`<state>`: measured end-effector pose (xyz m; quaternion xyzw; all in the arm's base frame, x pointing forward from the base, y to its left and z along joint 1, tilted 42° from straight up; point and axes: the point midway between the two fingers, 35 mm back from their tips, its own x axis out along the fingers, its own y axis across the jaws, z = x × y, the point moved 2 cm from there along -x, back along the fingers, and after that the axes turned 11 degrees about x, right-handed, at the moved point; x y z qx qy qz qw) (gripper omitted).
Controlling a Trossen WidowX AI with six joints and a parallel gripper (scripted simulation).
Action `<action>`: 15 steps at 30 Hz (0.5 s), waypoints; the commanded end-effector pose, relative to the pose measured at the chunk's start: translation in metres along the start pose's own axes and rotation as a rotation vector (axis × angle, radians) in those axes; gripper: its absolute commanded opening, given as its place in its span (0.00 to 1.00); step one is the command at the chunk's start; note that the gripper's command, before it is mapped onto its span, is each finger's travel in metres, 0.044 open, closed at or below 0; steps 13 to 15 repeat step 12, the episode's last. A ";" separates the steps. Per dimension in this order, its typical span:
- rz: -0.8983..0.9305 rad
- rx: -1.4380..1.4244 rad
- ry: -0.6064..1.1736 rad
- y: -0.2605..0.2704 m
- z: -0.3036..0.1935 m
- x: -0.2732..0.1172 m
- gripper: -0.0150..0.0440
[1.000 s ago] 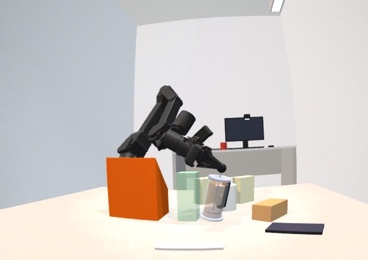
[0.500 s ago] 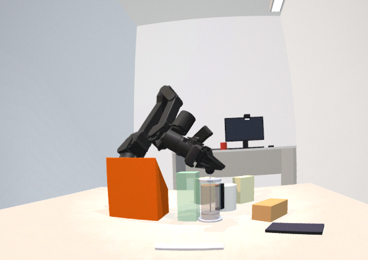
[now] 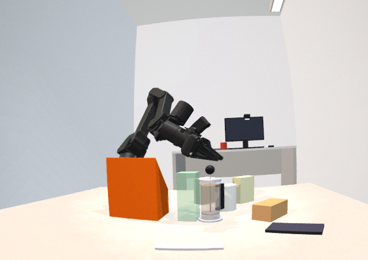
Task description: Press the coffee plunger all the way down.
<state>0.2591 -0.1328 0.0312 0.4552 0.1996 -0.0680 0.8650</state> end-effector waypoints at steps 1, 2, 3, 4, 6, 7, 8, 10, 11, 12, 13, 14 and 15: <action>0.004 -0.005 0.004 0.007 0.015 -0.021 1.00; 0.005 -0.003 0.004 0.009 0.018 -0.027 1.00; 0.006 -0.002 0.004 0.011 0.021 -0.034 1.00; 0.007 0.000 0.004 0.014 0.023 -0.041 1.00; 0.010 0.002 0.002 0.018 0.026 -0.050 1.00; 0.010 0.003 0.002 0.018 0.026 -0.051 1.00; 0.010 0.003 0.002 0.018 0.026 -0.051 1.00; 0.008 0.004 0.002 0.018 0.026 -0.050 1.00; 0.008 0.004 0.002 0.018 0.026 -0.050 1.00; 0.008 0.004 0.002 0.018 0.026 -0.050 1.00; 0.008 0.004 0.002 0.018 0.026 -0.050 1.00; 0.008 0.004 0.002 0.018 0.026 -0.050 1.00; 0.008 0.004 0.002 0.018 0.026 -0.050 1.00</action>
